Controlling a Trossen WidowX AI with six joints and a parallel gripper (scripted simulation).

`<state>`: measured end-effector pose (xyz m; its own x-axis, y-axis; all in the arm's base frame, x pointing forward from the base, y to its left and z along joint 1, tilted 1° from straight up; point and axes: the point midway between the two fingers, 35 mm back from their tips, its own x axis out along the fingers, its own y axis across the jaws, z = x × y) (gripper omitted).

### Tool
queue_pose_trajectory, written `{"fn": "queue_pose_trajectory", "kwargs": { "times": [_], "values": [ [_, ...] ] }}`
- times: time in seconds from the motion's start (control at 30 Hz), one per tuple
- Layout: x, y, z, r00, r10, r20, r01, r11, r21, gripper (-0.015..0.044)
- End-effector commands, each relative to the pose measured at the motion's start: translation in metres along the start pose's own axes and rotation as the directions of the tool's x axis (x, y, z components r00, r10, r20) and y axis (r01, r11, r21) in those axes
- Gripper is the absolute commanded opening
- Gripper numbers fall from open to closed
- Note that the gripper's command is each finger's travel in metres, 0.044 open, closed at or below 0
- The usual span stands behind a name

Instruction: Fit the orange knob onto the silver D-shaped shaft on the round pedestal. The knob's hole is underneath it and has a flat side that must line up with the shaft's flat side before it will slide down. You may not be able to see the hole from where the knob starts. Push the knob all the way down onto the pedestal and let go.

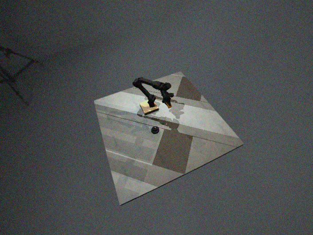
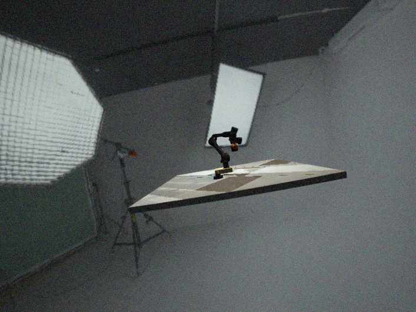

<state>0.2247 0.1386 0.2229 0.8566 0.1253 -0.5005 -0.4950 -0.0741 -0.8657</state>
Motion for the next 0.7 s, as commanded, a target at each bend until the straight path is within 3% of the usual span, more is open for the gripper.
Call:
{"fn": "queue_pose_trajectory", "kwargs": {
  "times": [0.0,0.33,0.67],
  "values": [
    [0.000,-0.001,0.000,1.000,-0.001,0.001,0.001,1.000,0.003,0.0000],
    [0.003,0.003,0.000,1.000,0.015,0.000,-0.015,1.000,0.004,0.0000],
    [0.018,0.016,0.000,0.972,0.235,0.001,-0.235,0.972,0.001,0.0000]
  ]
}}
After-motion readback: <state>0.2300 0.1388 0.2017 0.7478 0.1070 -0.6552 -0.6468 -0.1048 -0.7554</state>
